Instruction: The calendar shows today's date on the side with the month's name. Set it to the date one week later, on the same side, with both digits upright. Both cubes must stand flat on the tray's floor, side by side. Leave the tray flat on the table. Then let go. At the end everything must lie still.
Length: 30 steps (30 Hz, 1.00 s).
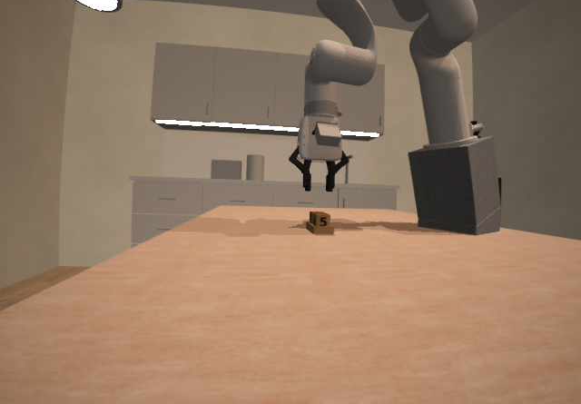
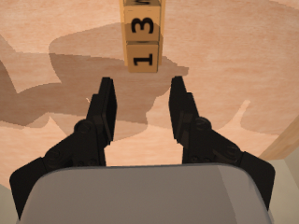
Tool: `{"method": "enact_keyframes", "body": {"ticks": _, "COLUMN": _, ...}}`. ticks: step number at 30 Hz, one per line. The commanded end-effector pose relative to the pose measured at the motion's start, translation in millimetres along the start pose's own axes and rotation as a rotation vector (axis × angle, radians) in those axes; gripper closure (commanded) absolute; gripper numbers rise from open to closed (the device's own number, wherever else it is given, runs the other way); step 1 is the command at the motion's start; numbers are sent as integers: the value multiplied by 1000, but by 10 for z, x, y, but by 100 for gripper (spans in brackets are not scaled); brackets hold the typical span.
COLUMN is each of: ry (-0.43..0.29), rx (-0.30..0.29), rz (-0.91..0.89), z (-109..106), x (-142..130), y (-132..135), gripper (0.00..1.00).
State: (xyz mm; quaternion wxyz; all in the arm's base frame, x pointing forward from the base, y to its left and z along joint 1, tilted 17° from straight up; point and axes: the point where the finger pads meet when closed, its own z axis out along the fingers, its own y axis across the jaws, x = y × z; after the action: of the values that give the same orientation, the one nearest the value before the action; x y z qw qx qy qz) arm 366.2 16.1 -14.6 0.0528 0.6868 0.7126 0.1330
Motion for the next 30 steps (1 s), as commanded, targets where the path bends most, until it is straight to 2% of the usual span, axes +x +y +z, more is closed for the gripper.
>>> {"method": "enact_keyframes", "body": {"ticks": 1, "ry": 0, "rx": -10, "rz": 0, "z": 67, "x": -3, "y": 9, "gripper": 51}}
{"method": "enact_keyframes", "body": {"ticks": 21, "ry": 0, "rx": -10, "rz": 0, "z": 352, "x": -4, "y": 6, "gripper": 51}}
{"method": "enact_keyframes", "body": {"ticks": 30, "ry": 0, "rx": -10, "rz": 0, "z": 403, "x": -4, "y": 5, "gripper": 51}}
